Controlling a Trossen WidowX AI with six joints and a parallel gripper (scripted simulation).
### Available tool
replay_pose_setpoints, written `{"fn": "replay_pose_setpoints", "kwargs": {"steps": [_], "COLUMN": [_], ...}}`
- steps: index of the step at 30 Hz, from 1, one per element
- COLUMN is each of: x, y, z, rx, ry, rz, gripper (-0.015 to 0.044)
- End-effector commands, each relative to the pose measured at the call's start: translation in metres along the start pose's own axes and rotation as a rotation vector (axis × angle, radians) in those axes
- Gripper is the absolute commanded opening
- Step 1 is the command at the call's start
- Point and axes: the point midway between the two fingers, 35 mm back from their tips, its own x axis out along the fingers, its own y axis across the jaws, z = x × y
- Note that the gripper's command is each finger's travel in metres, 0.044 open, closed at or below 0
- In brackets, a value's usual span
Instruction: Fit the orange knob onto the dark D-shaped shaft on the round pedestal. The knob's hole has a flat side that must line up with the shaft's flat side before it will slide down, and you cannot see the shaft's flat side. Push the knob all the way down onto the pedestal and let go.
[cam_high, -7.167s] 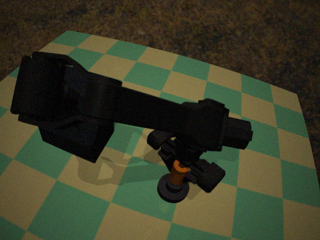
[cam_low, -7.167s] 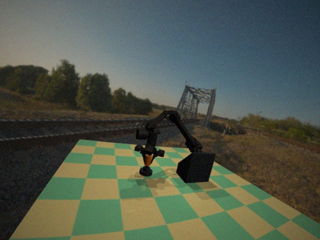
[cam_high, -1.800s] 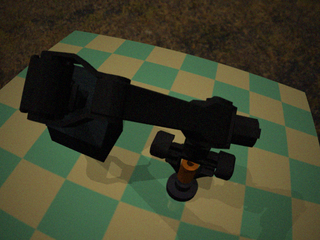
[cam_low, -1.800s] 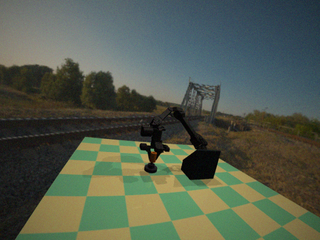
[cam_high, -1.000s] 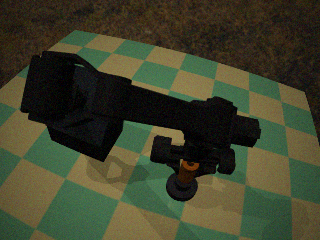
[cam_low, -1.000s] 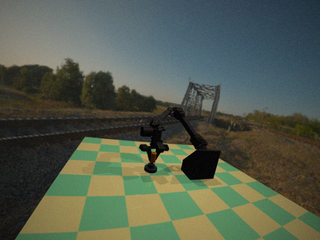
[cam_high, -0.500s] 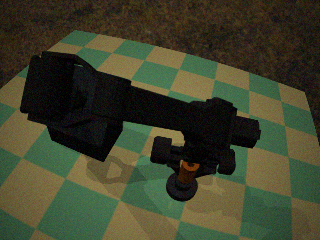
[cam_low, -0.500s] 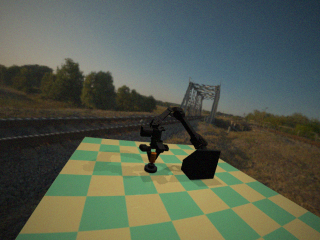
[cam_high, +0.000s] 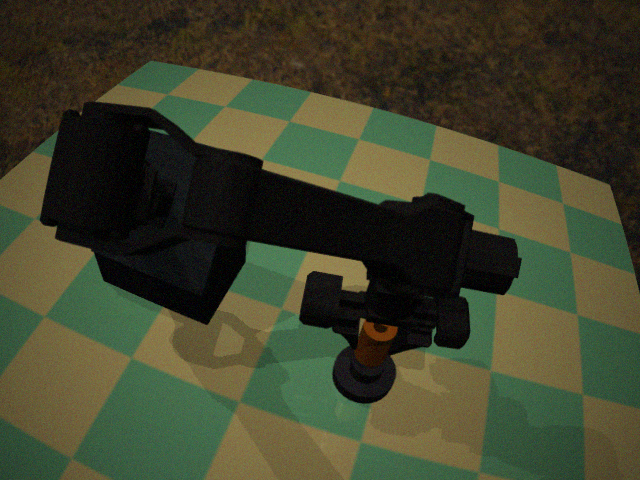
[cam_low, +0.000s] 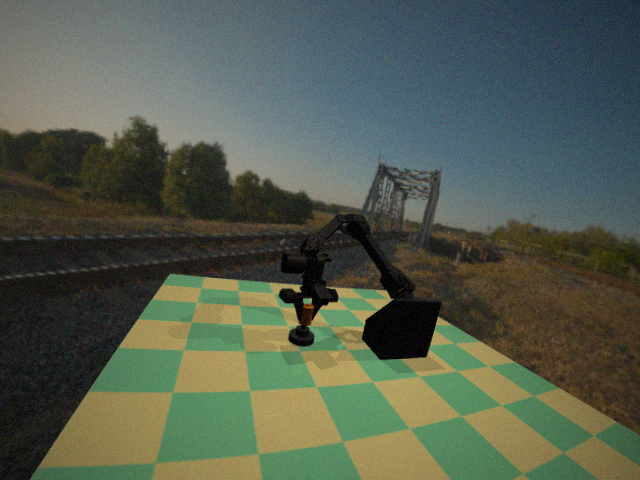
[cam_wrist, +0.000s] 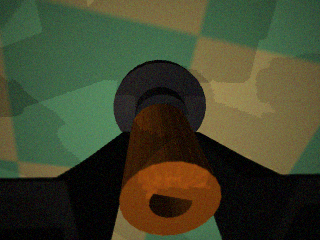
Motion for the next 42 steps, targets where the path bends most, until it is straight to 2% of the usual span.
{"fn": "replay_pose_setpoints", "kwargs": {"steps": [1,9,42], "x": [-0.0035,-0.0019,0.0014], "y": [-0.0006,-0.0037,-0.0018], "z": [-0.0007,-0.0023,-0.0001], "rx": [-0.004,-0.205,-0.205], "ry": [-0.001,0.0,0.0], "rz": [-0.004,-0.004,-0.004], "gripper": [0.0,0.0,0.0]}}
